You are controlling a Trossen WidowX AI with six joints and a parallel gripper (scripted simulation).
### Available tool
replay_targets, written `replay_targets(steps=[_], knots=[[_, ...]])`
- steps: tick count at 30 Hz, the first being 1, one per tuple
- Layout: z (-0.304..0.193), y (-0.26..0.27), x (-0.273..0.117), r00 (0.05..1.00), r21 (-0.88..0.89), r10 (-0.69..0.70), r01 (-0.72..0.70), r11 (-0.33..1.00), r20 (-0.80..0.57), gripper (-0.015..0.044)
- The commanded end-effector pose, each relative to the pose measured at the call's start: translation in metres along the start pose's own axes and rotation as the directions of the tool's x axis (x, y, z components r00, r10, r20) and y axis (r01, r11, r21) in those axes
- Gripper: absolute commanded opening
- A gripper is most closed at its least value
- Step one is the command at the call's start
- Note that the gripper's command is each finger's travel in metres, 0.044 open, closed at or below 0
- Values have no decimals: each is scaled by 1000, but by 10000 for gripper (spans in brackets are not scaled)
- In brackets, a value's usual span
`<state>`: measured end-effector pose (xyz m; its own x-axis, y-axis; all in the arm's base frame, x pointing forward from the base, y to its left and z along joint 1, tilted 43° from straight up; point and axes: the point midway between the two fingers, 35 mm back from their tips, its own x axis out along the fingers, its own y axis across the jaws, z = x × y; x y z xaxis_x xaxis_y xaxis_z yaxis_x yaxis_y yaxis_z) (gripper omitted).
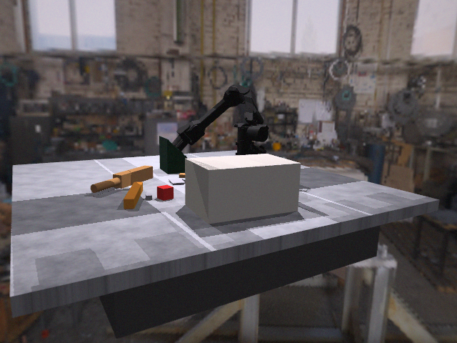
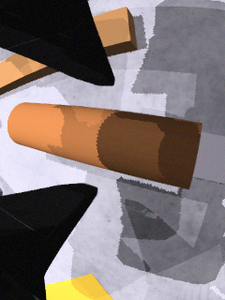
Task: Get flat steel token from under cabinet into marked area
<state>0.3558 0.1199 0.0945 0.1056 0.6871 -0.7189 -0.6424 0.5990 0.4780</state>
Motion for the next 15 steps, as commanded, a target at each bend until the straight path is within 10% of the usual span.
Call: replay_targets(steps=[1,11,15], knots=[[-3,-1,9,1000,12,0,1,1000,-8,270],[-4,0,17,1000,12,0,0,1000,-7,270],[-1,1,15,1000,2,3,-3,1000,-2,165]])
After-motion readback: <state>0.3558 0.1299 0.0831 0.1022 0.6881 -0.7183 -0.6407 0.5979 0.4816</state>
